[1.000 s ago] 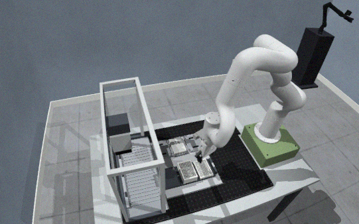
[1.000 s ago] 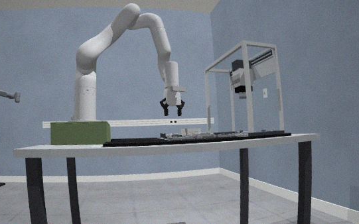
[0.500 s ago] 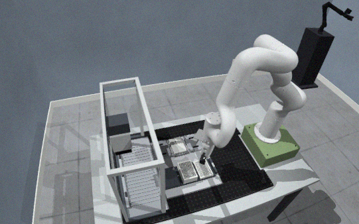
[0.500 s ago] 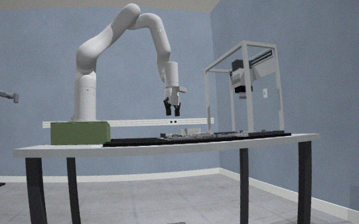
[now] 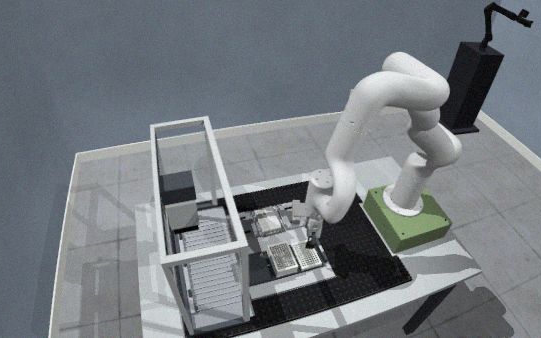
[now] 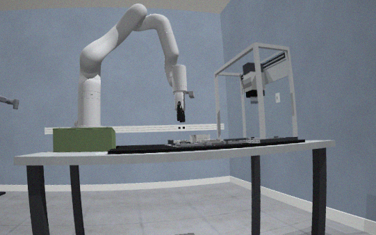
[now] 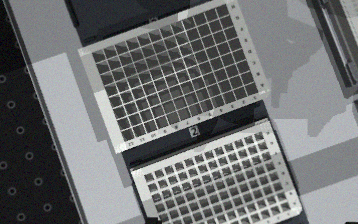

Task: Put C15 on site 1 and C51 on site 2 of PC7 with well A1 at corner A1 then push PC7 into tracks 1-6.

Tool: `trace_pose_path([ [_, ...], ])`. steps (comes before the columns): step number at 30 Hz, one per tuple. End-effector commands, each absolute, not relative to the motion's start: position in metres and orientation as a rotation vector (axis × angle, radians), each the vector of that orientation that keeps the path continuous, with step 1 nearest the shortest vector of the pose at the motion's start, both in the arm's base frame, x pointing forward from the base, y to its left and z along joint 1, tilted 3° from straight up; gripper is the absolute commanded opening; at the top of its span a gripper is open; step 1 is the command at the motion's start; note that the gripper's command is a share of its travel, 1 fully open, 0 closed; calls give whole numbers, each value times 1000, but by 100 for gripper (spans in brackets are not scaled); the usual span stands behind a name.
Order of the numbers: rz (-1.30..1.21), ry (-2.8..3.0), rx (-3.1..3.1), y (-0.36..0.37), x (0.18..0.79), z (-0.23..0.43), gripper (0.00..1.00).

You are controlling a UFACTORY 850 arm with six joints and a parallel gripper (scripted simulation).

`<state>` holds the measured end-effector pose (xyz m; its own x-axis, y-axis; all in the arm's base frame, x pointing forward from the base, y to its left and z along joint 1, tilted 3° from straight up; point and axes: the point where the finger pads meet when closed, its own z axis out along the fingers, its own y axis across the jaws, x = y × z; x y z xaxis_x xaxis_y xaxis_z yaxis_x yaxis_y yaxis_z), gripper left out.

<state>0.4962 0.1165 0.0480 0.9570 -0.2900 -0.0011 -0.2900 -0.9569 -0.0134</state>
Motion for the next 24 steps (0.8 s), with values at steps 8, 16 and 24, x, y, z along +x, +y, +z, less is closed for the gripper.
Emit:
trace_pose_path([
  [8,3,-52,-3096,117,497,49,100],
  [16,-2,-265,-3085,107,508,47,100],
  [24,-9,-572,-3044,88,531,44,100],
])
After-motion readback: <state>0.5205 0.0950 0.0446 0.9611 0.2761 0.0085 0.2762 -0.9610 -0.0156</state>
